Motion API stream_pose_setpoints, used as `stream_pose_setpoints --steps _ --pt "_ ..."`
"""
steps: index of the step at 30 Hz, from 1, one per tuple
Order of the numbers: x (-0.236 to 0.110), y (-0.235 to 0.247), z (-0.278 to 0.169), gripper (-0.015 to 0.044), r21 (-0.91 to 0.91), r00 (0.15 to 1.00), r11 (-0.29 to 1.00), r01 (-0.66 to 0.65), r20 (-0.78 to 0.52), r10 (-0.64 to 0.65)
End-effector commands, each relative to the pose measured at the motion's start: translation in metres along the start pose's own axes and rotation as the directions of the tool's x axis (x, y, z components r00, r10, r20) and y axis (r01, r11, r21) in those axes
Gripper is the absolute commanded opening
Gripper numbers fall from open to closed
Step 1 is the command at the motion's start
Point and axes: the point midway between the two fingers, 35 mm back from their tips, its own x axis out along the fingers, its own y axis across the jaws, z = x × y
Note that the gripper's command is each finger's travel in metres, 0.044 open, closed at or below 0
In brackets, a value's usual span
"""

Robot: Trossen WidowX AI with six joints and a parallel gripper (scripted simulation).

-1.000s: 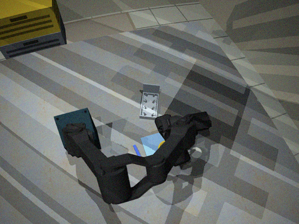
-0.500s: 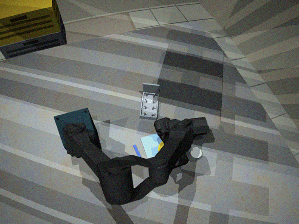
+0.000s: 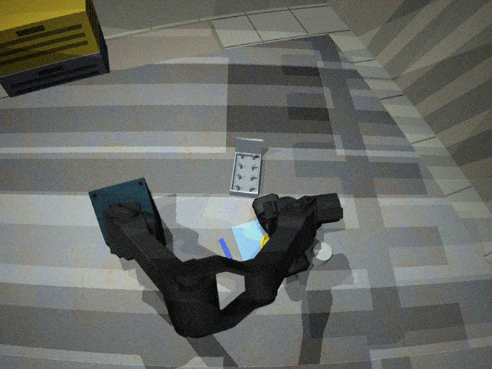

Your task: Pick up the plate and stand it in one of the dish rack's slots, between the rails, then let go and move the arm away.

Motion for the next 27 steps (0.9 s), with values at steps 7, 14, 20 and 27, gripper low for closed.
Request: stream_pose_setpoints --steps 7,14,20,27 --pt "-0.018 0.002 0.005 0.0176 -0.006 1.0 1.0 -0.008 0.001 0.008" --pt "-0.056 0.006 0.013 0.0 -0.006 1.0 1.0 -0.019 0.002 0.019" --pt "-0.09 0.008 0.015 0.0 -0.006 1.0 1.0 -0.023 0.002 0.023" --pt "-0.125 0.009 0.016 0.0 -0.007 1.0 1.0 -0.021 0.0 0.021"
